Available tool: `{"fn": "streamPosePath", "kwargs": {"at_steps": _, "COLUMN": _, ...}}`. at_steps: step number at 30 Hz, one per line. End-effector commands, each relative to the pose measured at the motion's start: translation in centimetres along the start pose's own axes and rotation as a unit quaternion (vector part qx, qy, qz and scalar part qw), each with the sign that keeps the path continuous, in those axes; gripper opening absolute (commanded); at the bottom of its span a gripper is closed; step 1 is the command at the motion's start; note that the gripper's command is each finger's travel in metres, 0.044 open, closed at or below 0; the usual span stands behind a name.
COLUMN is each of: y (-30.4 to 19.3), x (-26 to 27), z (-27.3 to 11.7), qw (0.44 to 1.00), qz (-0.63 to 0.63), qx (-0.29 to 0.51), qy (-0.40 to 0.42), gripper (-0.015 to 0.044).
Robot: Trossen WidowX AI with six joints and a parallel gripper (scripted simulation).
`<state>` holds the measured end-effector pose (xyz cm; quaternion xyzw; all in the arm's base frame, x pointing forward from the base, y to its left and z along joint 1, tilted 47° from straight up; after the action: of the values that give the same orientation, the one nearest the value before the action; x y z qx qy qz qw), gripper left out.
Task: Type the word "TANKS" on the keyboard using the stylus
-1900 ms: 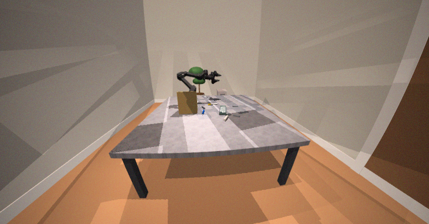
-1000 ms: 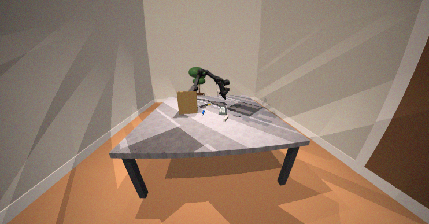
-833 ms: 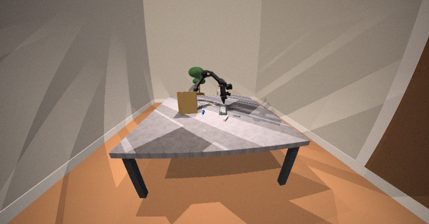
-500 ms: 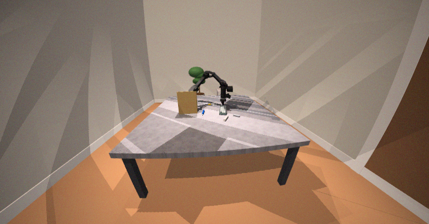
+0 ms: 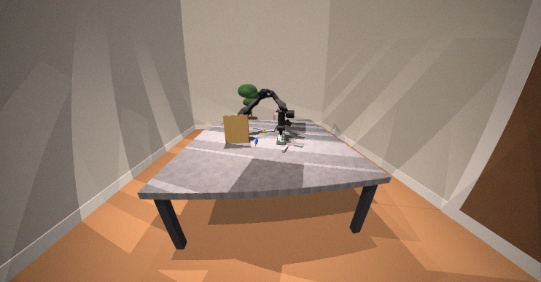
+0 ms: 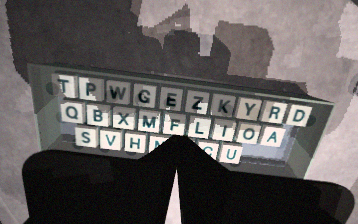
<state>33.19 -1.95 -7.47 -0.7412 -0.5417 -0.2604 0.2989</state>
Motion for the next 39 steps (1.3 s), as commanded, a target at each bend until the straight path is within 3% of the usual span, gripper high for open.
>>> {"fn": "streamPosePath", "kwargs": {"at_steps": 1, "y": 0.1, "x": -0.1, "z": 0.0, "qw": 1.000, "qz": -0.005, "qx": 0.001, "qy": -0.002, "gripper": 0.0000}}
{"fn": "streamPosePath", "kwargs": {"at_steps": 4, "y": 0.1, "x": -0.4, "z": 0.0, "qw": 1.000, "qz": -0.005, "qx": 0.000, "qy": -0.002, "gripper": 0.0000}}
{"fn": "streamPosePath", "kwargs": {"at_steps": 10, "y": 0.3, "x": -7.0, "z": -0.1, "qw": 1.000, "qz": -0.005, "qx": 0.000, "qy": -0.004, "gripper": 0.0000}}
{"fn": "streamPosePath", "kwargs": {"at_steps": 36, "y": -3.0, "x": -4.3, "z": 0.0, "qw": 1.000, "qz": -0.005, "qx": 0.001, "qy": -0.003, "gripper": 0.0000}}
{"fn": "streamPosePath", "kwargs": {"at_steps": 39, "y": -2.8, "x": -1.9, "z": 0.0, "qw": 1.000, "qz": -0.004, "qx": 0.000, "qy": -0.004, "gripper": 0.0000}}
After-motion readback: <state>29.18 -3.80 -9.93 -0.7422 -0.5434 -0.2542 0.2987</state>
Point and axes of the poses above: the point midway between the two fingers, 35 mm back from their tips, its own z axis out along the fingers, its own x axis across the jaws, y = z × x, the point moved 1 cm from there along -z, back along the fingers, and after that the axes turned 1 degree about z, right-handed, at the moved point
